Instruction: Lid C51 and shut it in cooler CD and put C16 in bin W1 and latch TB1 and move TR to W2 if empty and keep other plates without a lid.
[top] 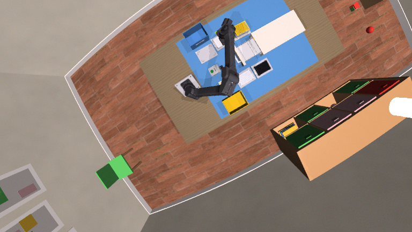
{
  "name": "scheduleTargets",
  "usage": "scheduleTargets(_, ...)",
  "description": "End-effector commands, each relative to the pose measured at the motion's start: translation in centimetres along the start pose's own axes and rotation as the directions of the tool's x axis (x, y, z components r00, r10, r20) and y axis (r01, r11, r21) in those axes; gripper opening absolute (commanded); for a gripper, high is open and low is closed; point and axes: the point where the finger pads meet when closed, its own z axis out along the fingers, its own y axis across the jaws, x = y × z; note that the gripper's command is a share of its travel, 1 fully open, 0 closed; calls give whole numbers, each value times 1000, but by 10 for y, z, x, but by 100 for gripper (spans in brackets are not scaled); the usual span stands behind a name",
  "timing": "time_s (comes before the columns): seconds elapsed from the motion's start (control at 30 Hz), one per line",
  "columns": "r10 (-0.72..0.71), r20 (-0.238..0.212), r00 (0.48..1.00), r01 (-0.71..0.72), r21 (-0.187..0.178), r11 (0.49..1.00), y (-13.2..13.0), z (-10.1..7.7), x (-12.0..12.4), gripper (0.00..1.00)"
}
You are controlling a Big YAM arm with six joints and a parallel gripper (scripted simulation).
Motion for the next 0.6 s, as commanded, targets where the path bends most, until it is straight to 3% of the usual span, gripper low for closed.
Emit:
scheduleTargets(0.0,-5,3,1000,5,1,1000,2,6,-1,0)
scheduleTargets(0.57,-4,1,1000,4,1,1000,1,11,0,0)
